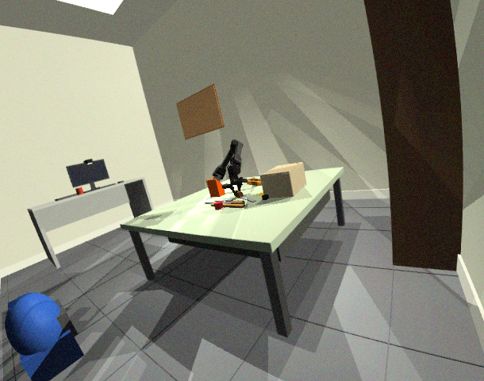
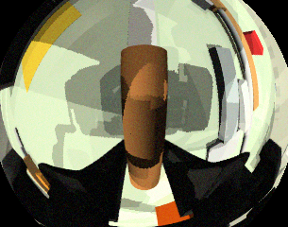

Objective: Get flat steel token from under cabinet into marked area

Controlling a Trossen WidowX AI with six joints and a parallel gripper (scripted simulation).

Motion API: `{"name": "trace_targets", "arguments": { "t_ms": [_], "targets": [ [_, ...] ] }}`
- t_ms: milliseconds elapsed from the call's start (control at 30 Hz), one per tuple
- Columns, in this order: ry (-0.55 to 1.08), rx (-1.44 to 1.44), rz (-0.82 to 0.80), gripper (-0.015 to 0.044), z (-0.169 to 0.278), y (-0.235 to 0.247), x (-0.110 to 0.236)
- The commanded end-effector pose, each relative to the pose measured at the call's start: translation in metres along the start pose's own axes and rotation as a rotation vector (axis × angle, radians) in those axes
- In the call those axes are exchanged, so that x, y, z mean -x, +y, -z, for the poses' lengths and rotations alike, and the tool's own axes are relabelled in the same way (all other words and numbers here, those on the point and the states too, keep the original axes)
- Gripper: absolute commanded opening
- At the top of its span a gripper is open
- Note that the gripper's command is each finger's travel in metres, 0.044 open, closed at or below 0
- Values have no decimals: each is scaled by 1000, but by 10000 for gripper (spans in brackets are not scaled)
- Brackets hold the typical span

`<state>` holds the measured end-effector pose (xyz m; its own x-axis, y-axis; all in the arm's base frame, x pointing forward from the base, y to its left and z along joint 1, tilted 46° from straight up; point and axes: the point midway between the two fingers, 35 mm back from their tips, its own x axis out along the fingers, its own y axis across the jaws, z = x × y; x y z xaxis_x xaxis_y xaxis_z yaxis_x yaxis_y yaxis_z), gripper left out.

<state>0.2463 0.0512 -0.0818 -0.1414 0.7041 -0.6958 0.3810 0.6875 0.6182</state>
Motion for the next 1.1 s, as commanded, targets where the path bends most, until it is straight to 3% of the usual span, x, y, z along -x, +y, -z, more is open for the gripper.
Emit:
{"name": "trace_targets", "arguments": {
  "t_ms": [0, 1067],
  "targets": [
    [-4, -2, 3, 0, -3, -6, 1],
    [-6, -1, 5, 0, -14, -44, 2]
  ]
}}
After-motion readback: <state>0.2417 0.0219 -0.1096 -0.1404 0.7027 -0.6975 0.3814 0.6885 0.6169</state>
